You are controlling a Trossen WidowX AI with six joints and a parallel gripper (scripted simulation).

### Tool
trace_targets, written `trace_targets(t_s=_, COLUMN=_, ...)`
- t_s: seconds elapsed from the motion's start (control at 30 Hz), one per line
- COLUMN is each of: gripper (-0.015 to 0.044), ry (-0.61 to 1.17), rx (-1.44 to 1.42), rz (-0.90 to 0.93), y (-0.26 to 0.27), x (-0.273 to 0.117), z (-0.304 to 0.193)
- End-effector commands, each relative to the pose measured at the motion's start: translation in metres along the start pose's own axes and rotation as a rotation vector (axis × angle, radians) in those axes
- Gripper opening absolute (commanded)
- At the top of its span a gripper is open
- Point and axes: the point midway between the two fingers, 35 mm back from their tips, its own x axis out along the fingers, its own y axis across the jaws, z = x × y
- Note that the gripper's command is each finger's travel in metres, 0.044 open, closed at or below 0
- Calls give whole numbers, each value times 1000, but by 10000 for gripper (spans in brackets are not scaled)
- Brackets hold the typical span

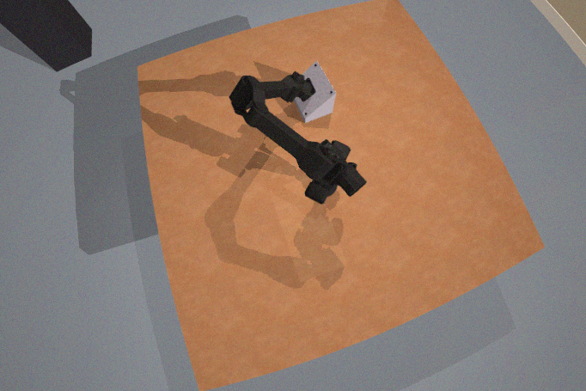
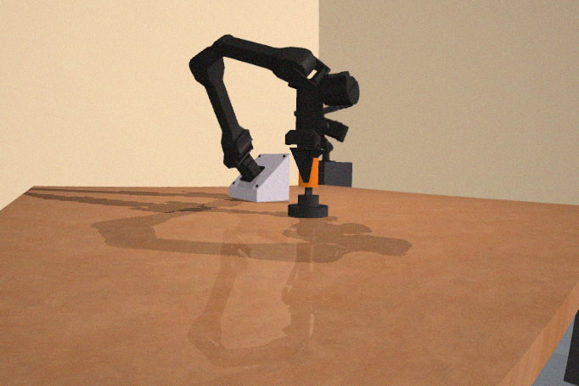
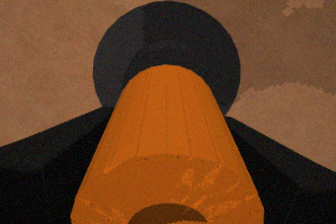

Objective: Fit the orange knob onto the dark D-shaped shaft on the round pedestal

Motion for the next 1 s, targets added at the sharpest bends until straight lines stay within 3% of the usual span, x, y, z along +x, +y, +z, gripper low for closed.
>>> trace_targets(t_s=0.0, gripper=0, ry=-3, rx=-1, rz=-2, y=0, x=-3, z=2)
trace_targets(t_s=0.37, gripper=0, ry=-3, rx=-210, rz=-3, y=1, x=-6, z=5)
trace_targets(t_s=0.97, gripper=0, ry=-3, rx=-210, rz=-3, y=-1, x=-4, z=1)
